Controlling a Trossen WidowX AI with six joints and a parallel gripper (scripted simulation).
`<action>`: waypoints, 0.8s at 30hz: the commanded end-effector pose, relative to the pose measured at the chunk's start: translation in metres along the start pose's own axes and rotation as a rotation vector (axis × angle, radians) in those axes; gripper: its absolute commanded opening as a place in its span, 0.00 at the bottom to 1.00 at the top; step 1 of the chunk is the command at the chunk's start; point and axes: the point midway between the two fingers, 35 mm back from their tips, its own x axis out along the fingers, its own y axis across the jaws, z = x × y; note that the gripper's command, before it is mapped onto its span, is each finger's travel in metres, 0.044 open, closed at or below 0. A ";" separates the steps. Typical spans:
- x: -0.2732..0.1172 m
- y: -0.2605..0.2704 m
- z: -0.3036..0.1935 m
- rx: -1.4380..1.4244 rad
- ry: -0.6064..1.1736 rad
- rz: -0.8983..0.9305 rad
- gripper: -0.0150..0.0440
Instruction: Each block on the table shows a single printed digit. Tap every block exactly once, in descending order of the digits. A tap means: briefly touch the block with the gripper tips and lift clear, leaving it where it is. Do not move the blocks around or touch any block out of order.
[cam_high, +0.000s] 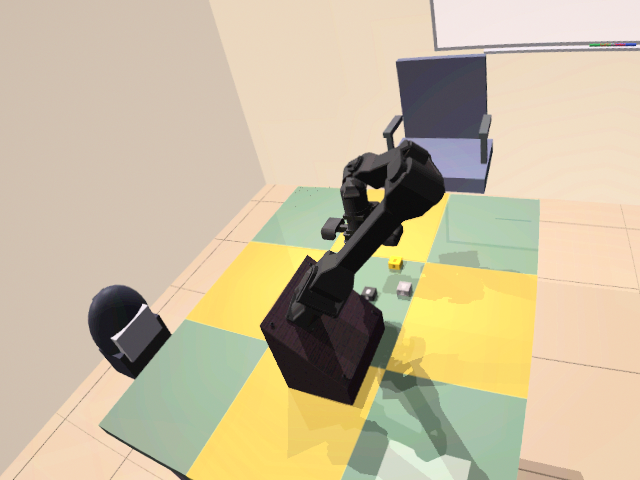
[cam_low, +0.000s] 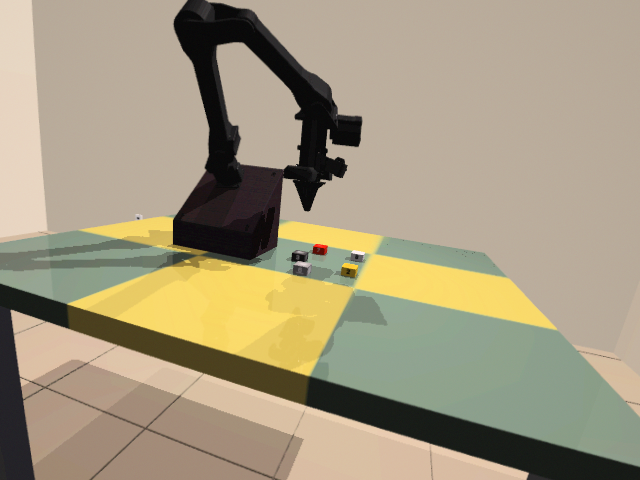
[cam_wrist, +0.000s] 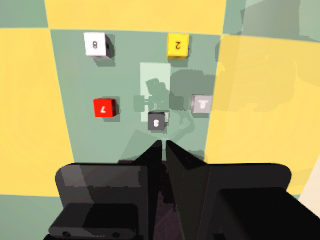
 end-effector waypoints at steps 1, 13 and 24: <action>-0.004 -0.003 0.014 0.020 0.009 0.004 0.29; -0.002 -0.031 0.121 0.012 0.005 0.000 0.29; 0.079 -0.032 0.120 0.012 0.005 -0.004 0.29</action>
